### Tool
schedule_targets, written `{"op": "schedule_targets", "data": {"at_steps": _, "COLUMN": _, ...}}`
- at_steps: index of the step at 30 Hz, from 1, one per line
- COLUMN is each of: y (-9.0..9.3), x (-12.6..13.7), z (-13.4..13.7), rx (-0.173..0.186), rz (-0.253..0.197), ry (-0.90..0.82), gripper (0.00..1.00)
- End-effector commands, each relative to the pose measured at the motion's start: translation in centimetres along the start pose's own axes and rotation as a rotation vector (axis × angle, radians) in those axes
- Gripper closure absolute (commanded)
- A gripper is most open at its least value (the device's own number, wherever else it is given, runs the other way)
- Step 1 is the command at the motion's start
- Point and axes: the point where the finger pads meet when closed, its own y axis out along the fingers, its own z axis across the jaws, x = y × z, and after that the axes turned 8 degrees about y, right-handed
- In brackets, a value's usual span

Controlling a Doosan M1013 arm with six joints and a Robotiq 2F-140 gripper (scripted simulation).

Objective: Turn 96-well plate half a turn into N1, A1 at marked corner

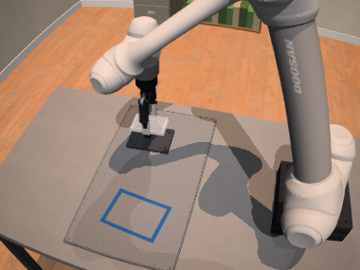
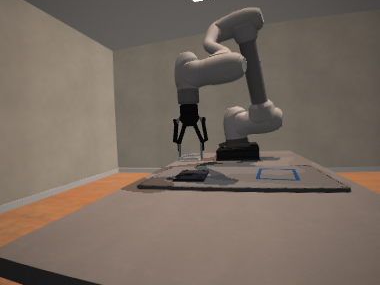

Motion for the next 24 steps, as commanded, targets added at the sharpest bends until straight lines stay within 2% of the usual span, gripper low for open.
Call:
{"op": "schedule_targets", "data": {"at_steps": 1, "y": 0.0, "x": 0.0, "z": 0.0, "rx": 0.0, "rz": 0.0, "ry": 0.0, "gripper": 1.0}}
{"op": "schedule_targets", "data": {"at_steps": 10, "y": 0.2, "x": 0.0, "z": 0.0, "rx": 0.0, "rz": 0.0, "ry": 0.0, "gripper": 1.0}}
{"op": "schedule_targets", "data": {"at_steps": 24, "y": 2.5, "x": 0.0, "z": 0.0, "rx": 0.0, "rz": 0.0, "ry": 0.0, "gripper": 1.0}}
